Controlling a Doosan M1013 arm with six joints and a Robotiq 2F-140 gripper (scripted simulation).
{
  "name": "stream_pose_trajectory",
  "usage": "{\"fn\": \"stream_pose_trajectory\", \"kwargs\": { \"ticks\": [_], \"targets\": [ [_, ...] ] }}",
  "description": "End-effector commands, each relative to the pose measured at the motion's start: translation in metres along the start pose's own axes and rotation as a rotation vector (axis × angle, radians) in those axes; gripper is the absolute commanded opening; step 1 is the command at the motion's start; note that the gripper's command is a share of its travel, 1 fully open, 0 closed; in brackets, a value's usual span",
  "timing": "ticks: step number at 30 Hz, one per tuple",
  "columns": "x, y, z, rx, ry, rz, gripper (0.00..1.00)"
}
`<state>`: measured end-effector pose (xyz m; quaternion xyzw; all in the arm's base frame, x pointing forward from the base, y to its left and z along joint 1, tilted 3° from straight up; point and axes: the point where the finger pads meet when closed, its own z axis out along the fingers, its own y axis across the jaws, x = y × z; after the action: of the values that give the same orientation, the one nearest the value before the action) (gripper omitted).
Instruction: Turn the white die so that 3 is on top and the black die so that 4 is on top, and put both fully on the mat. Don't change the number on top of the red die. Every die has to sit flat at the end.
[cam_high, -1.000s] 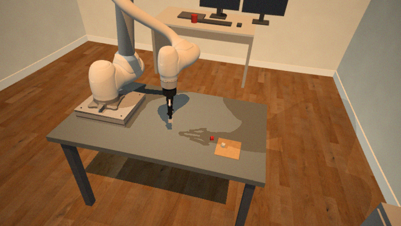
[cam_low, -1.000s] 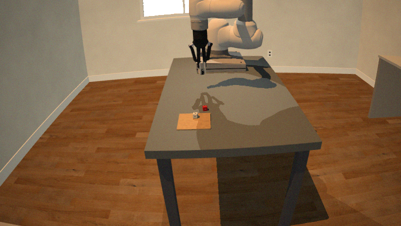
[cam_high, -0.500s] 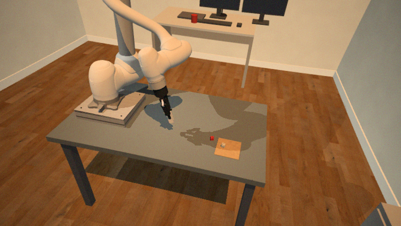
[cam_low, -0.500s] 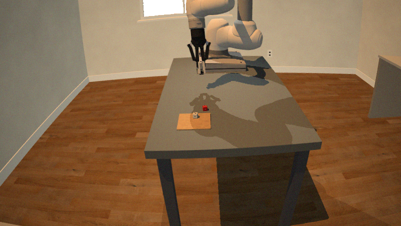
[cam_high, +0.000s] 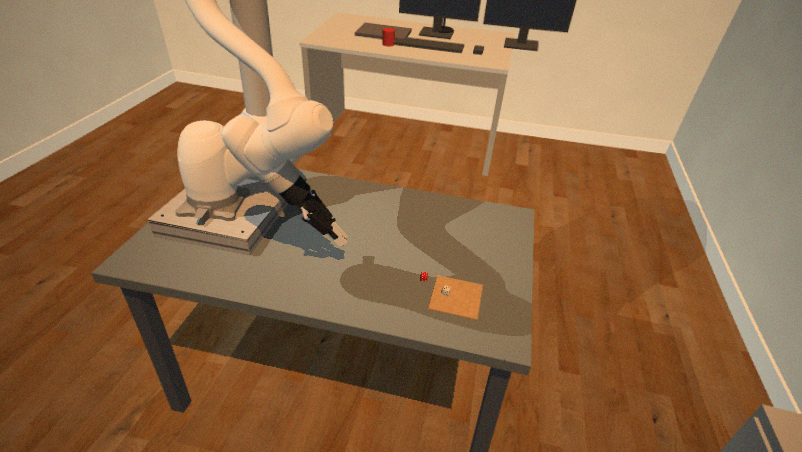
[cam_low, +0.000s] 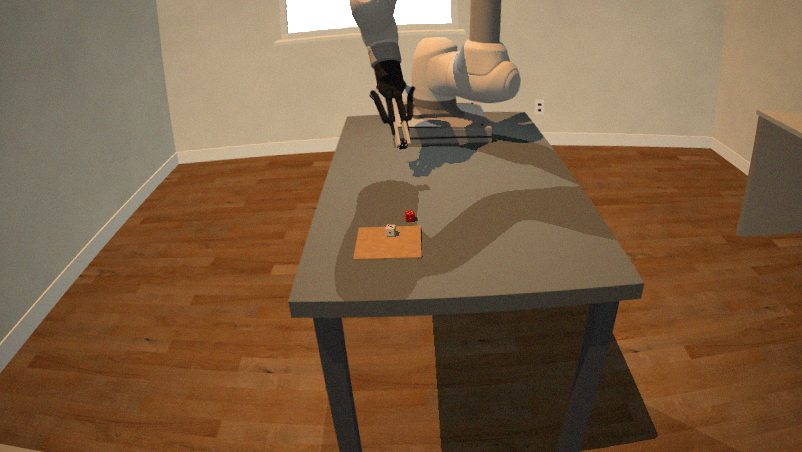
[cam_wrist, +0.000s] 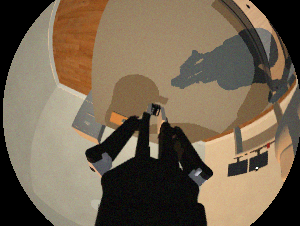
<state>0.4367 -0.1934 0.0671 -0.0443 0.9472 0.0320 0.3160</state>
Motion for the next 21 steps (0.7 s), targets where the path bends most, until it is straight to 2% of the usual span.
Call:
{"fn": "stream_pose_trajectory", "kwargs": {
  "ticks": [1,5,8,10,15,21],
  "targets": [
    [0.0051,0.0029,-0.0007,-0.015,-0.174,-0.008,0.18],
    [0.0079,0.0041,-0.0007,-0.02,-0.264,-0.008,0.18],
    [0.0105,0.0037,-0.0014,-0.019,-0.365,-0.007,0.18],
    [0.0105,0.0037,-0.0014,-0.019,-0.365,-0.007,0.18],
    [0.0127,0.0031,-0.0025,-0.017,-0.455,-0.006,0.18],
    [0.0129,0.0026,-0.0028,-0.014,-0.466,-0.006,0.18]
  ]
}}
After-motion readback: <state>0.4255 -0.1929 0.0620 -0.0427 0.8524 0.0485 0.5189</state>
